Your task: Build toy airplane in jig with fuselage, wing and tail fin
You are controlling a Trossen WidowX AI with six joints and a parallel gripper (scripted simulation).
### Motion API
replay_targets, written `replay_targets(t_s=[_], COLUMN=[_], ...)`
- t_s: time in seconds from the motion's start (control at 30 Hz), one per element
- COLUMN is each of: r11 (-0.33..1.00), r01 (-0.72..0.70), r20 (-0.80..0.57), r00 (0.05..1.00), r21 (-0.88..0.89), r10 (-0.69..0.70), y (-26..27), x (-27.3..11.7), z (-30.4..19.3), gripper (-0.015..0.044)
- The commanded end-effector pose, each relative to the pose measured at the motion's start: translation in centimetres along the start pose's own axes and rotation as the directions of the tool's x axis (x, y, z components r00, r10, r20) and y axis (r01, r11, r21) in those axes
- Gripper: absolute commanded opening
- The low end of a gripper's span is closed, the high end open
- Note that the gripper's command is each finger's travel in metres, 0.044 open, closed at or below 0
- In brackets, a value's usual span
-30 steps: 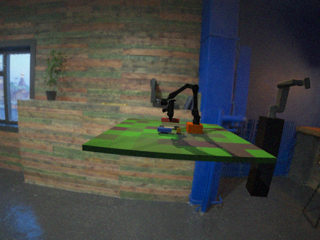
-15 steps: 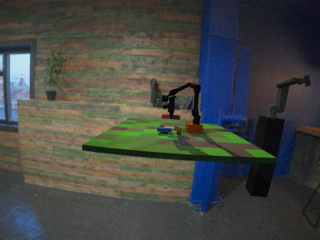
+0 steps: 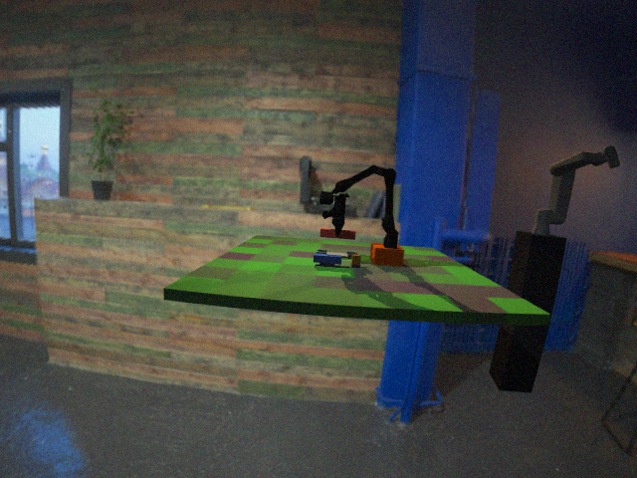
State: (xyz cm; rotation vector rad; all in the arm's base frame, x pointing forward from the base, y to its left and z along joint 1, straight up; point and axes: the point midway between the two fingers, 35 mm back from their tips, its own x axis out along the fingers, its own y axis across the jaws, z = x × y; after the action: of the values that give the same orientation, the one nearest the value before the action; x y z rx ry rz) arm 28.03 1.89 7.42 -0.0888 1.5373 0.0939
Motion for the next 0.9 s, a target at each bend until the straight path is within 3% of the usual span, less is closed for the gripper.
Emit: replay_targets(t_s=[0.0, 0.87], r11=[1.000, 0.999], r01=[-0.002, 0.004], r20=[-0.005, -0.009], r00=[1.000, 1.000], r21=[-0.011, -0.052], r10=[0.002, -0.004], y=[-1.3, -9.0], x=[0.7, 4.1], z=[0.1, -0.4], gripper=[0.0000, 0.0000])
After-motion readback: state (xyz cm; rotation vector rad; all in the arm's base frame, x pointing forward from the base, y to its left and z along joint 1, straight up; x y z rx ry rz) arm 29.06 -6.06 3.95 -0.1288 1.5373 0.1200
